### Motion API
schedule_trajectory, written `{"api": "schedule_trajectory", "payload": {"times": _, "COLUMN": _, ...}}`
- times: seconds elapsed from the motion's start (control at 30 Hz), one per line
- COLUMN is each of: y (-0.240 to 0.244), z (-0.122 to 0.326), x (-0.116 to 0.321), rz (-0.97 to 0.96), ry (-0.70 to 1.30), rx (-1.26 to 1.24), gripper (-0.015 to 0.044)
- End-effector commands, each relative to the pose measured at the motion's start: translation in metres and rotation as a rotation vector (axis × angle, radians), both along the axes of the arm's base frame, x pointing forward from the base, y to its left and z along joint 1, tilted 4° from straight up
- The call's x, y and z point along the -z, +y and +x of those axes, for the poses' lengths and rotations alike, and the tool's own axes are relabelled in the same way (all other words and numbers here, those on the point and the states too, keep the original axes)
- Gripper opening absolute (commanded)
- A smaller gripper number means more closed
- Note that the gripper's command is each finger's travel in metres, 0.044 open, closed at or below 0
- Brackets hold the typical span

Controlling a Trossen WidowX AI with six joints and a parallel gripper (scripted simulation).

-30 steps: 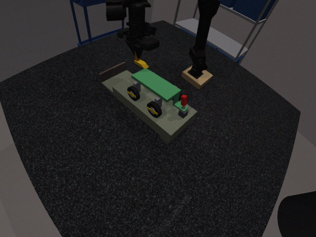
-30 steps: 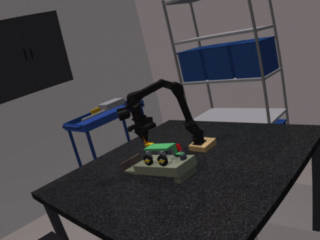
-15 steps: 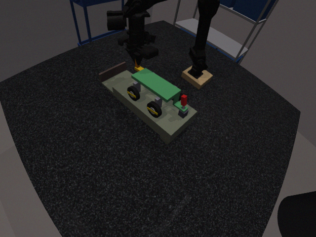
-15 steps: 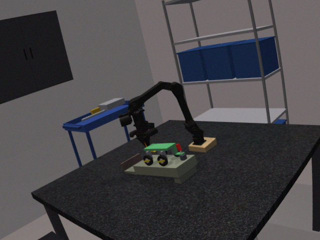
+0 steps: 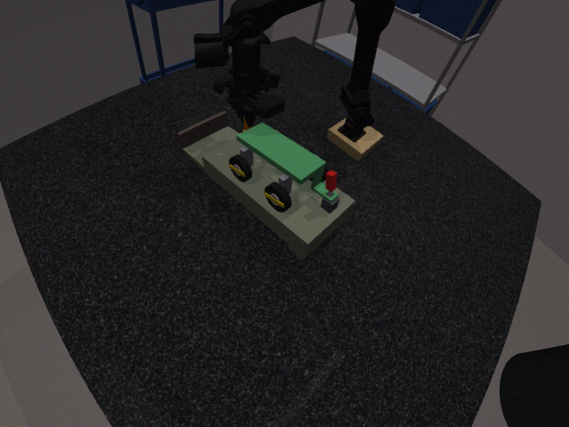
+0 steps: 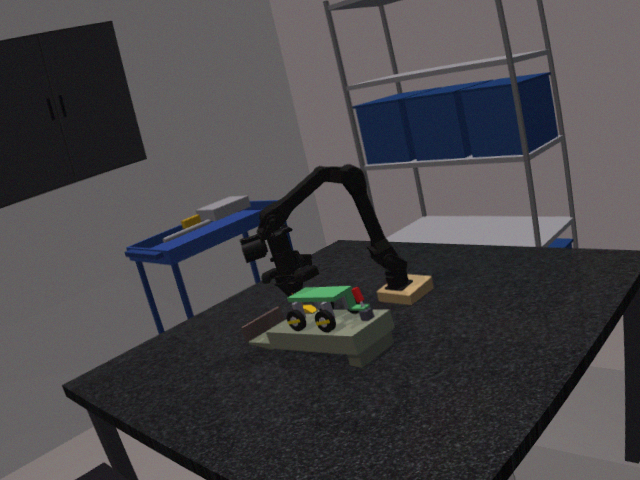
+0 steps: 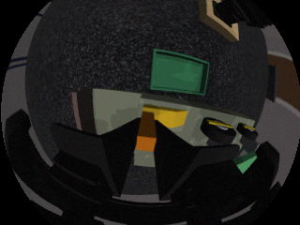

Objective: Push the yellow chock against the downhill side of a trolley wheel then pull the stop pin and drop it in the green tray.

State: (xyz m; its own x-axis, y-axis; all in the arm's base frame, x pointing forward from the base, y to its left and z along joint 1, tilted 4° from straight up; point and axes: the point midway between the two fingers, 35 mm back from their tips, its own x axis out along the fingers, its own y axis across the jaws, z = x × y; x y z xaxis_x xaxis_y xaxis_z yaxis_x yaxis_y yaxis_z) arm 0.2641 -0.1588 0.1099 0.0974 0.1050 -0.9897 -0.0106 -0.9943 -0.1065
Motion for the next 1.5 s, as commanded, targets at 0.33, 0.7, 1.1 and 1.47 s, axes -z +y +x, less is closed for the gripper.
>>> {"api": "schedule_trajectory", "payload": {"times": 0.33, "y": 0.012, "z": -0.001, "x": 0.0, "rz": 0.004, "ry": -0.004, "rx": 0.003, "gripper": 0.0}}
{"api": "schedule_trajectory", "payload": {"times": 0.7, "y": 0.021, "z": -0.002, "x": -0.001, "rz": 0.005, "ry": -0.004, "rx": 0.003, "gripper": 0.0}}
{"api": "schedule_trajectory", "payload": {"times": 1.1, "y": 0.031, "z": -0.004, "x": -0.002, "rz": 0.006, "ry": -0.004, "rx": 0.003, "gripper": 0.0}}
{"api": "schedule_trajectory", "payload": {"times": 1.47, "y": 0.04, "z": -0.004, "x": -0.003, "rz": 0.007, "ry": -0.004, "rx": 0.003, "gripper": 0.0}}
